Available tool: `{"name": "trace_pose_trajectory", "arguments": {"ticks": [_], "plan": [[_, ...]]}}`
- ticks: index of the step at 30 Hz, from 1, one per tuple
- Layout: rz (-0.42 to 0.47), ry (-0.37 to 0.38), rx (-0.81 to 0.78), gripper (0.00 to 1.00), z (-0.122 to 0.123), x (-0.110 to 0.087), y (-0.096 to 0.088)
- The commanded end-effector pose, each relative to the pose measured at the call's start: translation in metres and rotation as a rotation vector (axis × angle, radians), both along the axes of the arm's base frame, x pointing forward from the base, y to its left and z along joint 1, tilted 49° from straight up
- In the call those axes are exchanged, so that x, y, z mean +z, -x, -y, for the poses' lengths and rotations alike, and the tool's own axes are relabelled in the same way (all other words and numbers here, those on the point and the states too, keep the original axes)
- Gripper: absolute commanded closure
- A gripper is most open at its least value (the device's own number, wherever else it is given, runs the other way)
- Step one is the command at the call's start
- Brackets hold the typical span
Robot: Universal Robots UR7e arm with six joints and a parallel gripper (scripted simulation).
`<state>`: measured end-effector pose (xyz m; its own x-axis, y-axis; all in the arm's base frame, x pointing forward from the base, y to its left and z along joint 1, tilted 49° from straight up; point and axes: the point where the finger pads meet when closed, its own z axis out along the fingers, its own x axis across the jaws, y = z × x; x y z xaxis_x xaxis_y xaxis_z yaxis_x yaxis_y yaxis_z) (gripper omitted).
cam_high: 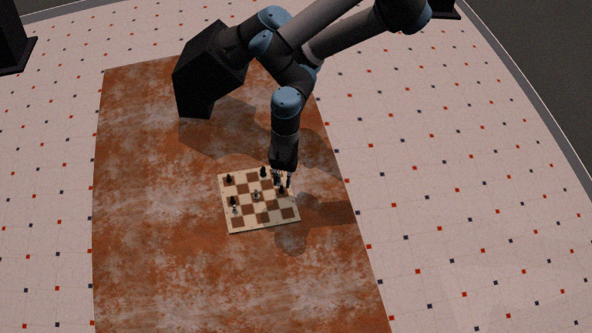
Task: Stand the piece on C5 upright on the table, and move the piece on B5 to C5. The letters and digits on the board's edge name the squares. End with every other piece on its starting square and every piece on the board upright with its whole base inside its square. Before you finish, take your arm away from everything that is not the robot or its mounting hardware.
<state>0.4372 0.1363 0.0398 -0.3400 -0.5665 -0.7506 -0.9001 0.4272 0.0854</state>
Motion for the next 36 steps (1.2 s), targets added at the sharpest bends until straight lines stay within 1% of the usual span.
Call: {"name": "trace_pose_trajectory", "arguments": {"ticks": [1,20,28,36], "plan": [[0.001,0.0,0.0,0.32,0.0,0.0,0.0],[0.001,0.0,0.0,0.32,-0.001,-0.001,-0.001],[0.001,0.0,0.0,0.32,-0.007,-0.007,-0.003],[0.001,0.0,0.0,0.32,-0.018,-0.017,-0.007]]}}
